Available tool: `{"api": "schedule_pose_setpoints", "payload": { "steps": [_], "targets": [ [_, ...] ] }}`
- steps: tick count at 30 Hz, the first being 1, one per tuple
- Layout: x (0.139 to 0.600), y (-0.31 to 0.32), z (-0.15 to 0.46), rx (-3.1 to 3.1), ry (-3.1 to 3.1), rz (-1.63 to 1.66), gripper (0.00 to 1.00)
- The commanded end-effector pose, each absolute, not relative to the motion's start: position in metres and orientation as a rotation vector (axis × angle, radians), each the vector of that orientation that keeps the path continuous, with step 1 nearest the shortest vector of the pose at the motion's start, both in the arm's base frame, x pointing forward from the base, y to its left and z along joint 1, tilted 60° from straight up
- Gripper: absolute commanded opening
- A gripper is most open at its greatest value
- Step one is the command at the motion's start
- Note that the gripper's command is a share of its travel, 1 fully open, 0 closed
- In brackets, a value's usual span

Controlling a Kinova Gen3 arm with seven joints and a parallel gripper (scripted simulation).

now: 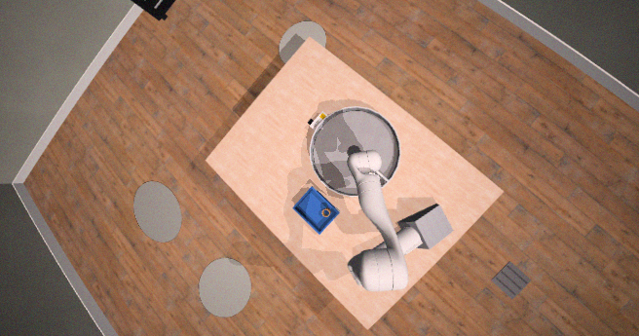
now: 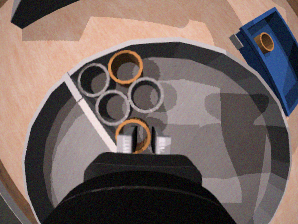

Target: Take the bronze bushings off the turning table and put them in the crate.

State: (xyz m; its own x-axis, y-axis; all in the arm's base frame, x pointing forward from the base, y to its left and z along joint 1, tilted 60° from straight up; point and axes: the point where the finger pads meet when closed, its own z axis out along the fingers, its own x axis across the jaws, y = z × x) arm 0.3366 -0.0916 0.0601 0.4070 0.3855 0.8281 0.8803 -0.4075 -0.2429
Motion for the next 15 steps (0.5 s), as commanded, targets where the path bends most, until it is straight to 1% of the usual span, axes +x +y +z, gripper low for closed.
{"api": "schedule_pose_setpoints", "payload": {
  "steps": [1,15],
  "targets": [
    [0.3368,-0.0922,0.0601,-1.973,-1.075,-0.912,0.45],
    [0.3384,-0.0866,0.0567,-1.973,-1.075,-0.911,0.45]
  ]
}}
